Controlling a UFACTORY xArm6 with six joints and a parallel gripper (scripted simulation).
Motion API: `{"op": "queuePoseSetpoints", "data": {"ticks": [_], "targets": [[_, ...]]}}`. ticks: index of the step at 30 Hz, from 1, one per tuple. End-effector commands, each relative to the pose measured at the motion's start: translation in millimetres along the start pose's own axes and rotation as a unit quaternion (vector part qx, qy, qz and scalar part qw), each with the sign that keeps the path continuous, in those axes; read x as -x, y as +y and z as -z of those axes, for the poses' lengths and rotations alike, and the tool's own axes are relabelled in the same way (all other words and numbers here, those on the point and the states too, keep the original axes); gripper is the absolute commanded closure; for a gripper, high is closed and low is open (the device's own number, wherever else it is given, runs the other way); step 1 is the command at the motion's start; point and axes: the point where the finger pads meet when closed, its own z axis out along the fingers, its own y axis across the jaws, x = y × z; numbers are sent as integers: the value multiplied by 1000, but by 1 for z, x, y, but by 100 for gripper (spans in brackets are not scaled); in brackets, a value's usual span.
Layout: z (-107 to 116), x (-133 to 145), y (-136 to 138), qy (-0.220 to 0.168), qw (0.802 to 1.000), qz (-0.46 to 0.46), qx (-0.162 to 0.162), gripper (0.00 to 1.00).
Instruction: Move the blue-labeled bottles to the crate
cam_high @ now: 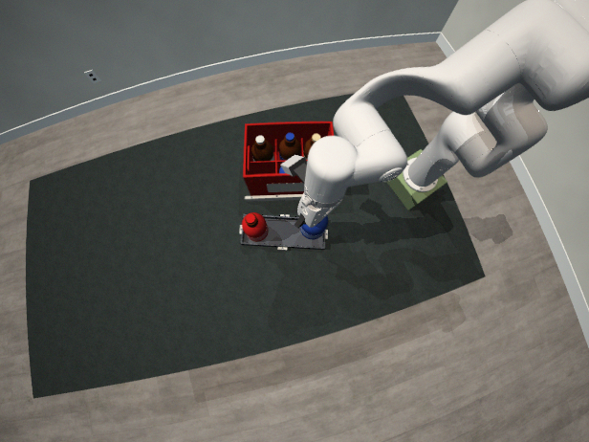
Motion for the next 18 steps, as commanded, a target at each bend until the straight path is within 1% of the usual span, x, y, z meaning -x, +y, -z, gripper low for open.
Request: {"op": "queuePoseSetpoints", "data": {"ticks": [1, 18], "targets": [[2, 0, -1, 1, 1000, 0, -2, 100], [7, 0, -1, 1, 1000, 0, -2, 100]]}}
